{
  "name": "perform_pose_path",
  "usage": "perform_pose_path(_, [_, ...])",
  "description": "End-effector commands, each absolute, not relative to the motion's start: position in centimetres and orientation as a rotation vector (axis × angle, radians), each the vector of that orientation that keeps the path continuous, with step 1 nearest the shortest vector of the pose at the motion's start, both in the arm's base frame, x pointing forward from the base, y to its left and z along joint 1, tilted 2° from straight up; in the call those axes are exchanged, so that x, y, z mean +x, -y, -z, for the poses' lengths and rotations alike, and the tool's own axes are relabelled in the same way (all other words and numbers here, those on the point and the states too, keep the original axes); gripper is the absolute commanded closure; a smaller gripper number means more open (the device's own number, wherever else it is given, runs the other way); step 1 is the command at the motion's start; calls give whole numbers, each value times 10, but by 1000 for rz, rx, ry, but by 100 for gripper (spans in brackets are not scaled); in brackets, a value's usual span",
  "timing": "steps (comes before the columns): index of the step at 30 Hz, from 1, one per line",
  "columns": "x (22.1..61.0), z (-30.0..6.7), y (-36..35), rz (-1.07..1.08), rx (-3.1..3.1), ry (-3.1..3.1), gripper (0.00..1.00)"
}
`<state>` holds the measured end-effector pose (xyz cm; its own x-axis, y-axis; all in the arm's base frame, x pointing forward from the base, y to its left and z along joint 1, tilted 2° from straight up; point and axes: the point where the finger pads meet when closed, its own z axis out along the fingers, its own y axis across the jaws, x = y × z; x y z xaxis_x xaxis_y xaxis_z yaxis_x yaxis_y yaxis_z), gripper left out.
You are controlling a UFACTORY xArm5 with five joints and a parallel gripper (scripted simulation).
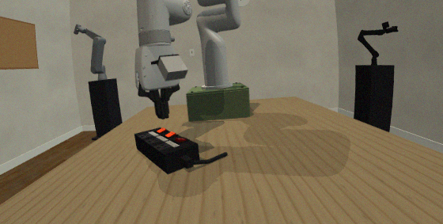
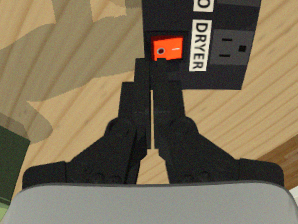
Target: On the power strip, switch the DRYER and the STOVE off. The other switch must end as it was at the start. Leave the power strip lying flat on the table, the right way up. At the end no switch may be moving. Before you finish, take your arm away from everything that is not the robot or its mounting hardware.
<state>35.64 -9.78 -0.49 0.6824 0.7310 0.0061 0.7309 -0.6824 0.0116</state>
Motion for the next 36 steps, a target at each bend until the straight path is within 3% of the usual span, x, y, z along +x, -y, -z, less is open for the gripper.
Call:
perform_pose_path(1, [358, 11, 98, -20, 2872, -1248, 100])
perform_pose_path(36, [358, 25, 99, -20, 2872, -1248, 100])
